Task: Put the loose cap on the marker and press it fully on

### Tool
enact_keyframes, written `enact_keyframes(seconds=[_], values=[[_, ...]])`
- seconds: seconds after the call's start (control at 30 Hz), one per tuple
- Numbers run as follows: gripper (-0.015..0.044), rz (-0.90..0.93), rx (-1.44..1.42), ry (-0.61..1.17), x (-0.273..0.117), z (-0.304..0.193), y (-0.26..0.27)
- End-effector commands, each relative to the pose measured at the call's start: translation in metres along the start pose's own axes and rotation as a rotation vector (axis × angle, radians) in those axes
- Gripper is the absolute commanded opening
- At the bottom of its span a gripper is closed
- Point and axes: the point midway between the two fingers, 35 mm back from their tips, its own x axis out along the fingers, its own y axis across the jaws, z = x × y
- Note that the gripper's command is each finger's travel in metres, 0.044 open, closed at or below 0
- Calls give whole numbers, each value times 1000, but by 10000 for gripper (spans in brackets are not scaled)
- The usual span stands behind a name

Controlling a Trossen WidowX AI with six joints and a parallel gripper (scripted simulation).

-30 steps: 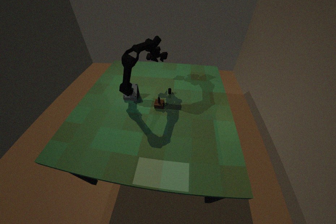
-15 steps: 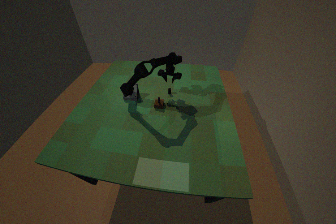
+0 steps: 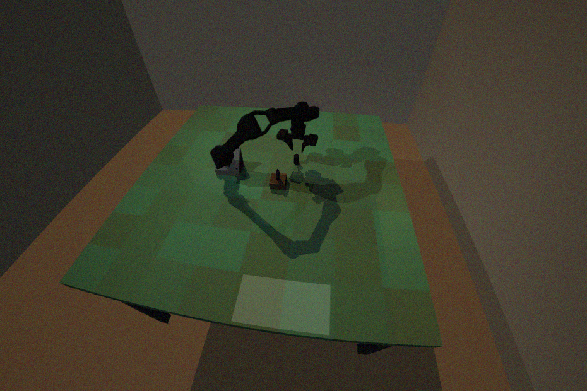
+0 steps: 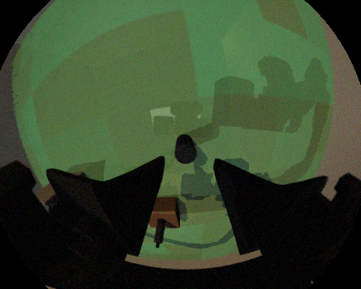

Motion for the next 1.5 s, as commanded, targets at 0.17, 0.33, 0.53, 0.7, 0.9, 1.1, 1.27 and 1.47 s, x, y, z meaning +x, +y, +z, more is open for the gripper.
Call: enact_keyframes(seconds=[0.17, 0.33, 0.53, 0.7, 0.9, 1.1, 1.27, 1.47], values=[[235, 4, -6, 9, 16, -3, 1], [235, 5, -5, 9, 24, -3, 1], [235, 4, -6, 9, 34, -3, 0], [235, 4, -6, 9, 42, -3, 1], [235, 4, -7, 10, 52, -4, 1], [235, 3, -7, 11, 61, -4, 2], [156, 3, -7, 11, 62, -4, 2], [116, 3, -7, 11, 62, -4, 2]])
